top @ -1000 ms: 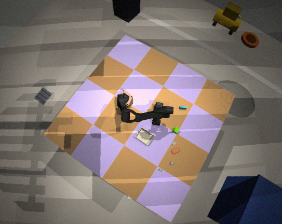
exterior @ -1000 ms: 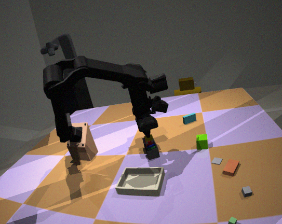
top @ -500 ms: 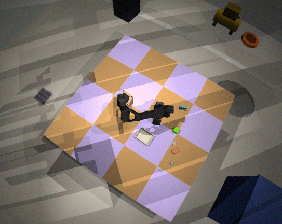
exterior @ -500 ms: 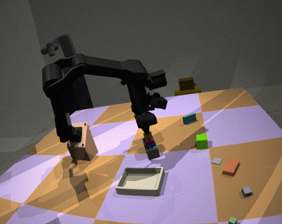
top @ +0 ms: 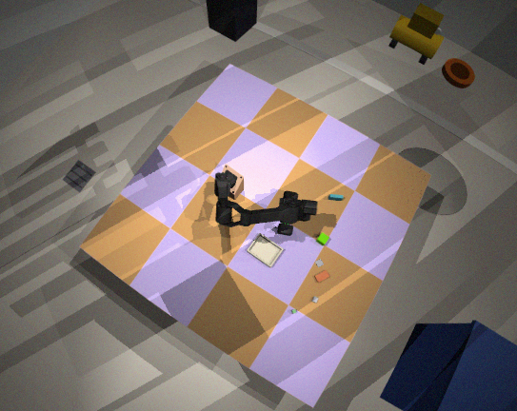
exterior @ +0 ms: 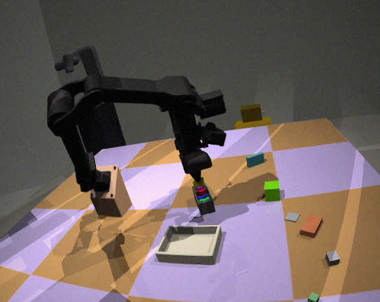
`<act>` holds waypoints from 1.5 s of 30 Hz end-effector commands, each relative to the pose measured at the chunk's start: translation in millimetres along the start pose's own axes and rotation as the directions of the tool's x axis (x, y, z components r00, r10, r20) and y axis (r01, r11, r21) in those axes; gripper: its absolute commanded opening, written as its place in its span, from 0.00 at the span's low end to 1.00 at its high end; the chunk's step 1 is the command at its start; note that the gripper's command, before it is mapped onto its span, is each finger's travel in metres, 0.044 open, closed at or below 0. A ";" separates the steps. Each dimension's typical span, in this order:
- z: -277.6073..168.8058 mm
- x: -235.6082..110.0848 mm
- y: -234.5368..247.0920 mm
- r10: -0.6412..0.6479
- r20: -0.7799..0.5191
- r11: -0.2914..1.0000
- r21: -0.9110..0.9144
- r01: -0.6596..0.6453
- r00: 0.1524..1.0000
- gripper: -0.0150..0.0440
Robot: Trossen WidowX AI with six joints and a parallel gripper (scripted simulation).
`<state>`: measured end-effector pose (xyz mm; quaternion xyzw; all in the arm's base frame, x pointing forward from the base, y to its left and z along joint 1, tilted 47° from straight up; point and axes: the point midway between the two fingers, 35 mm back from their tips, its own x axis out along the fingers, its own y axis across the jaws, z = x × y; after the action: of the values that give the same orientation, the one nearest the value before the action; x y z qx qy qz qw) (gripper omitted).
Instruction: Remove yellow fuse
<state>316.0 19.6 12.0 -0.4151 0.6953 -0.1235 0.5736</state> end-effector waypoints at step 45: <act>-65.3 37.5 -142.9 -0.020 -0.010 1.000 0.007 0.020 1.000 0.25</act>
<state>320.4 -113.0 101.2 -0.4172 0.6925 -0.1342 0.5730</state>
